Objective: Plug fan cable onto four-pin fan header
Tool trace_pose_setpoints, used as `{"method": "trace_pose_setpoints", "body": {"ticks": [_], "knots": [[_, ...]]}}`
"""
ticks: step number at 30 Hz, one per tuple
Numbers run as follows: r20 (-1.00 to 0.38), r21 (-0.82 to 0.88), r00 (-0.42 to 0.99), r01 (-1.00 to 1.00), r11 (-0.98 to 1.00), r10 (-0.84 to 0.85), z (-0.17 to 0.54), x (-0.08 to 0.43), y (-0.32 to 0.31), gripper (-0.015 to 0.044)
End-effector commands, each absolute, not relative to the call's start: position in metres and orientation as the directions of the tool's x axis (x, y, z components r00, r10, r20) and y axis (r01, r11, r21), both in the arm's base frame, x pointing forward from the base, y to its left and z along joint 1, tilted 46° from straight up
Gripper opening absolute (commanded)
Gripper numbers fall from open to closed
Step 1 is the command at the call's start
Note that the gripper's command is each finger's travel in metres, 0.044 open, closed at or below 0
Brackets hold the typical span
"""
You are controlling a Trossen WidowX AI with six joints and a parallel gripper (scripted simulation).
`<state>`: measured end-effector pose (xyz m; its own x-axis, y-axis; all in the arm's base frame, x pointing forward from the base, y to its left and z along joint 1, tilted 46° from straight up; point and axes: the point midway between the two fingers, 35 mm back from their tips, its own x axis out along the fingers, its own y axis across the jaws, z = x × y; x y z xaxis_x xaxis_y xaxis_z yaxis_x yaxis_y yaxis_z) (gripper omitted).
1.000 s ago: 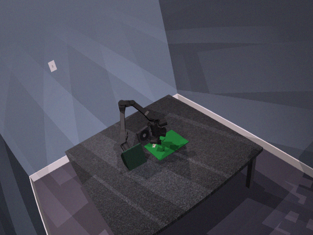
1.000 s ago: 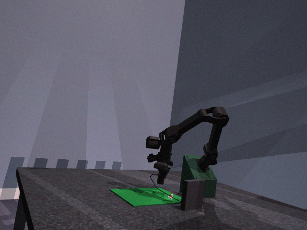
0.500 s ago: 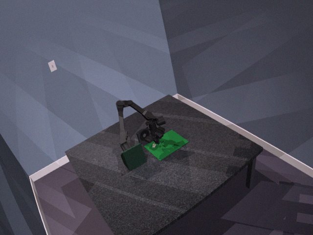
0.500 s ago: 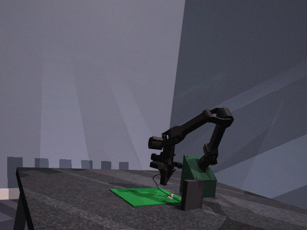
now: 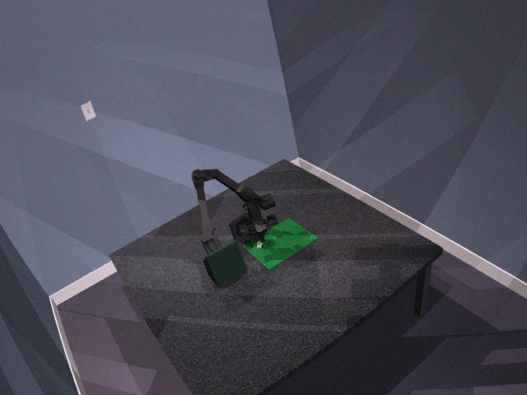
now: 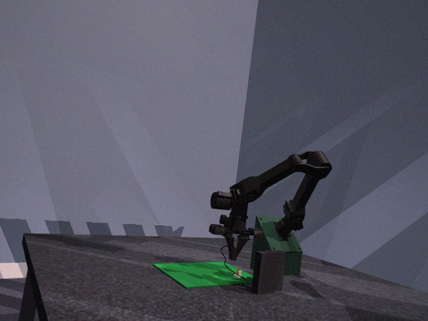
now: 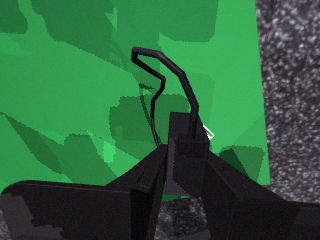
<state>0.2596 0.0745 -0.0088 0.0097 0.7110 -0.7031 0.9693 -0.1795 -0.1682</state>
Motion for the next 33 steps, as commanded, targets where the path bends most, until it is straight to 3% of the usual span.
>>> {"method": "trace_pose_setpoints", "body": {"ticks": [1,15,33], "knots": [[-0.700,-0.248,0.012,0.933,-0.259,0.714,-0.005,0.258,0.078,0.0000],[-0.697,-0.535,0.011,0.658,-0.530,0.717,0.006,0.251,0.090,0.0000],[-0.696,-0.578,0.011,0.586,-0.569,0.718,0.011,0.254,0.093,0.0000]]}}
